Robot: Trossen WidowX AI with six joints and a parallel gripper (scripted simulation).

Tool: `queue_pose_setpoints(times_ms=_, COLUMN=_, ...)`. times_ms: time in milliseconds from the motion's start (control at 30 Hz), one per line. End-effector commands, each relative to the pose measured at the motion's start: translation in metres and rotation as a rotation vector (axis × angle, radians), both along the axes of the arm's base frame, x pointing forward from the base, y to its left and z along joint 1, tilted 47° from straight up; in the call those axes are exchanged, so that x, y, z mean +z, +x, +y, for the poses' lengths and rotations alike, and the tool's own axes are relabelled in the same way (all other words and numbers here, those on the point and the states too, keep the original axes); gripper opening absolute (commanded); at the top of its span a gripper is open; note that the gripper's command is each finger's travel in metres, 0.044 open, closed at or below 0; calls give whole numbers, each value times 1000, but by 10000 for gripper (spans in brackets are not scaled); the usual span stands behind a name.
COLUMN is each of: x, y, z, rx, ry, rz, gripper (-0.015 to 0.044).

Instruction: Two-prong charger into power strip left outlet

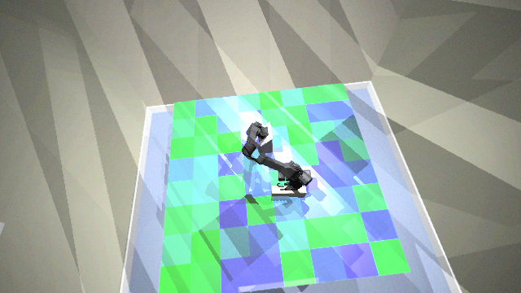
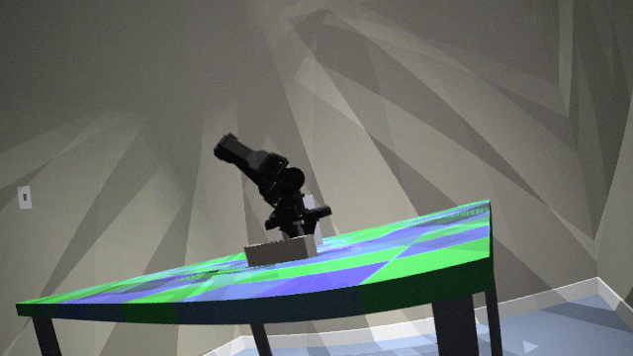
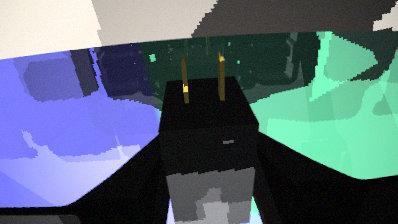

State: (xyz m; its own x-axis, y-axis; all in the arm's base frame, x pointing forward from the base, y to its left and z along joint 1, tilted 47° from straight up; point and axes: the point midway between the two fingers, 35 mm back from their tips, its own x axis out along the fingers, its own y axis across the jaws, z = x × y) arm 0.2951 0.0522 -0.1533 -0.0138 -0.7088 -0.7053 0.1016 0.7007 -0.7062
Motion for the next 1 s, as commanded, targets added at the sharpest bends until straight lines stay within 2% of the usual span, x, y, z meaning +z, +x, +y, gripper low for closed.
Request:
queue_pose_setpoints(times_ms=0, x=-1, y=1, z=-1, rx=2, ry=-6, rz=6, gripper=0)
queue_pose_setpoints(times_ms=967, x=1, y=8, z=-2, rx=2, ry=-6, rz=6, gripper=0)
